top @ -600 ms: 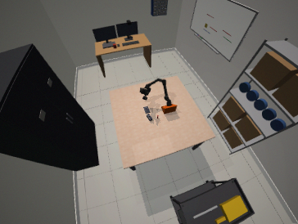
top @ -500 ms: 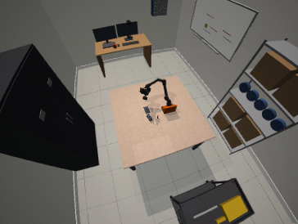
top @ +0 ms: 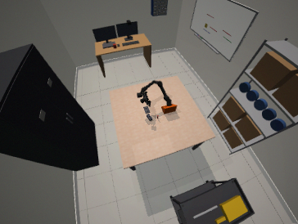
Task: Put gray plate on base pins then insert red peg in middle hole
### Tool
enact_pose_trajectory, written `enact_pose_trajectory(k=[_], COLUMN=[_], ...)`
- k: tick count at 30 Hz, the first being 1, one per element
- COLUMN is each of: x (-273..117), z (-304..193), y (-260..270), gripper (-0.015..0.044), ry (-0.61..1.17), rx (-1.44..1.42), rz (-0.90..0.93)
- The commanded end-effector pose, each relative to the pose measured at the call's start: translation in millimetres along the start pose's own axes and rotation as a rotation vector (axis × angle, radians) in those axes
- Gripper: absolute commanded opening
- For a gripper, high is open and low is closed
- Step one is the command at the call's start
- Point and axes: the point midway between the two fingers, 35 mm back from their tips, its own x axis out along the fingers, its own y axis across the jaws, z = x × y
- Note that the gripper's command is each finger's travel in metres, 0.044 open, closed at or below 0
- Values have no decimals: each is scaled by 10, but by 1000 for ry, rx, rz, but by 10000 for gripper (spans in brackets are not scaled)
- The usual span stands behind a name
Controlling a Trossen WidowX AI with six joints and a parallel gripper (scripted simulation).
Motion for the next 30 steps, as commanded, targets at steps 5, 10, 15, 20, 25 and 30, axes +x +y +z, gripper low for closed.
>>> enact_pose_trajectory(k=[5,10,15,20,25,30], x=[784,903,966,966,966,966], z=[161,214,241,241,241,241], y=[-401,-375,-311,-311,-311,-311], gripper=[440,440,440,440,440,440], ry=[-511,-847,-1078,-1078,-1078,-1078], rx=[694,739,781,781,781,781], rz=[-810,-914,-890,-890,-890,-890])
